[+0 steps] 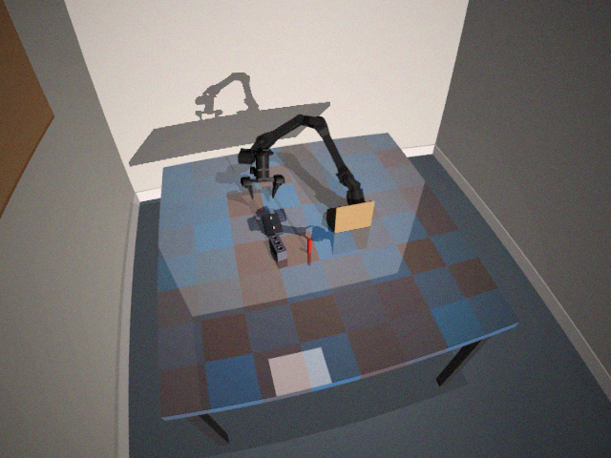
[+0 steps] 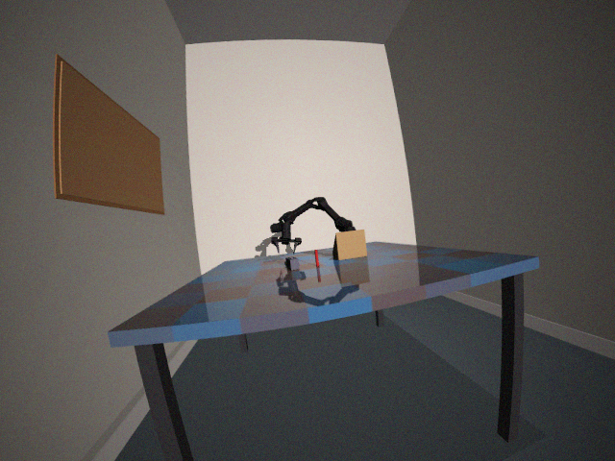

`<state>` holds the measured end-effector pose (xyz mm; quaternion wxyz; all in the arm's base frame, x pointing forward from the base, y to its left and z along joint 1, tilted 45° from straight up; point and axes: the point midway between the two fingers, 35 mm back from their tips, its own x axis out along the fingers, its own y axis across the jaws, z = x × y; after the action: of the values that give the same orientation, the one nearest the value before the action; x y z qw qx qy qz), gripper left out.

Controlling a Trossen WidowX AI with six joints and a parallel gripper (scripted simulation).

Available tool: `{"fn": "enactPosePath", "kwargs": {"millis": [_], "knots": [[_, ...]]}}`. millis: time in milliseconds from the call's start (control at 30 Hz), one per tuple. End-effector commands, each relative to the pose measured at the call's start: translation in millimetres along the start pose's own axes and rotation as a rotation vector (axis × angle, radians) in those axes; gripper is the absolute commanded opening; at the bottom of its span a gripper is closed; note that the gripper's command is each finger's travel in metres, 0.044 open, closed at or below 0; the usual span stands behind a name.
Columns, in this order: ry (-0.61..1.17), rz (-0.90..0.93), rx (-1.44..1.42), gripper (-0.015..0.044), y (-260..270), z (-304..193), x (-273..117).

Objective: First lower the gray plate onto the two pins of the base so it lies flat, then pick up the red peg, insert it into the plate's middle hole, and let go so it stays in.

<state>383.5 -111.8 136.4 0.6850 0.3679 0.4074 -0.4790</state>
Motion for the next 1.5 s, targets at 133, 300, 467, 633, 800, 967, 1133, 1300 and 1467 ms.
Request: {"fn": "enactPosePath", "kwargs": {"millis": [133, 300, 467, 633, 800, 967, 1133, 1300, 1467], "knots": [[-0.047, -0.15, -0.079, 0.044, 34, -137, 12], [-0.173, -0.2, -0.096, 0.044, 31, -220, 13], [-0.332, -0.175, -0.118, 0.044, 16, -294, 10], [-0.353, -0.166, -0.121, 0.044, 12, -306, 11], [-0.355, -0.167, -0.12, 0.044, 11, -303, 19], [-0.356, -0.165, -0.121, 0.044, 3, -284, 69], [-0.356, -0.165, -0.121, 0.044, 2, -282, 75], [-0.357, -0.165, -0.121, 0.044, 0, -279, 86], [-0.357, -0.165, -0.121, 0.044, -1, -276, 94]]}}
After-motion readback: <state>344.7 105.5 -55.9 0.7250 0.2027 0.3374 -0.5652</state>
